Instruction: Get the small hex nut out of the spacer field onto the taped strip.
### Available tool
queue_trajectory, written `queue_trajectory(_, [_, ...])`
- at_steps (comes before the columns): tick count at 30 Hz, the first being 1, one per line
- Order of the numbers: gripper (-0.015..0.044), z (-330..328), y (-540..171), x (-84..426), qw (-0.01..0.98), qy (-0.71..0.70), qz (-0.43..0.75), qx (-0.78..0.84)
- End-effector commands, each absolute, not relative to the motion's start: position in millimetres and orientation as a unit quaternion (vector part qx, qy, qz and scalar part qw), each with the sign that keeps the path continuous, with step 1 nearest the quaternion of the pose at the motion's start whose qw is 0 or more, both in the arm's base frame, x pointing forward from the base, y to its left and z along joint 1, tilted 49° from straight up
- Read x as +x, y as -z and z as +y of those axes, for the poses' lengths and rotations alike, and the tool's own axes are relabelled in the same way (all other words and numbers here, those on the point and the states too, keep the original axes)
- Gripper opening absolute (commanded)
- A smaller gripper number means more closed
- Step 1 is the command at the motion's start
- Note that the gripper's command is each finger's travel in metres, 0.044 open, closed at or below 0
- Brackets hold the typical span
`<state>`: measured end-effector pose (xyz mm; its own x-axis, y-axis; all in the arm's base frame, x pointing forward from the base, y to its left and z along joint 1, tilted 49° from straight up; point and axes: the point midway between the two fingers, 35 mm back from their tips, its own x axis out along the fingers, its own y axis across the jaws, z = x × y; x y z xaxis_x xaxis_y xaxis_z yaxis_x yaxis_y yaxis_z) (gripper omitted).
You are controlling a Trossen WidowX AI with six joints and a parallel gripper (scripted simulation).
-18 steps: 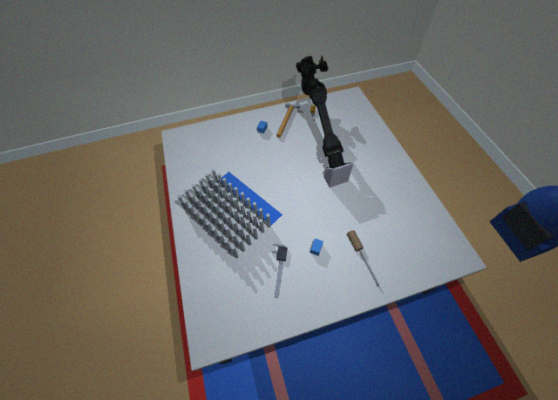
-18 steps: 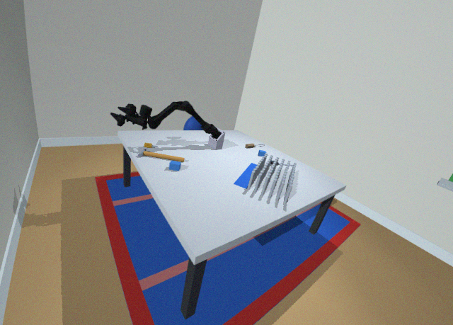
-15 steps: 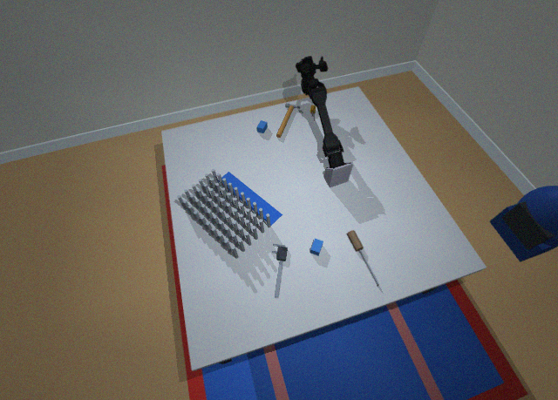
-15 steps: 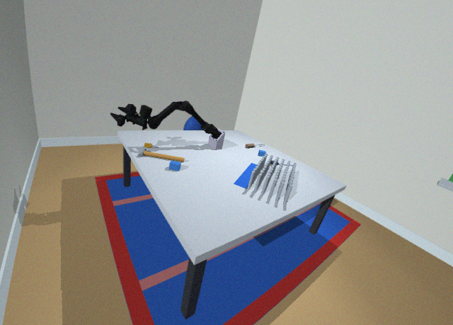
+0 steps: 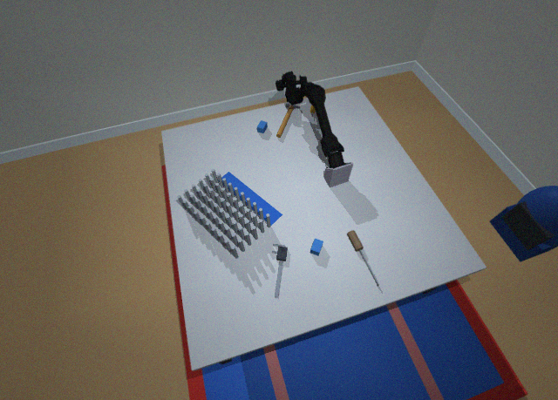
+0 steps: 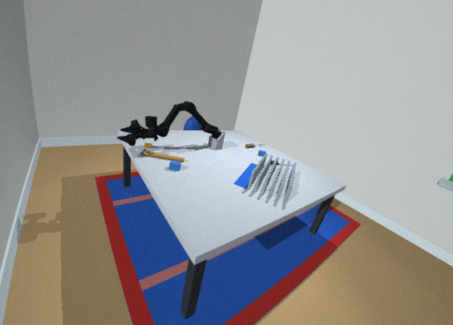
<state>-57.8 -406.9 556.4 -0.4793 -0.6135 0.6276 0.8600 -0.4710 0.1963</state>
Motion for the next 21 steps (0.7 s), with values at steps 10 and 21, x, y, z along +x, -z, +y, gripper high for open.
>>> queue_trajectory(10, [0.0440,-413.0,-478.4,123.5,0.657,0.709,-0.197,-0.164])
queue_trajectory(21, [0.0440,-351.2,-396.2,267.6,0.805,0.570,-0.125,-0.111])
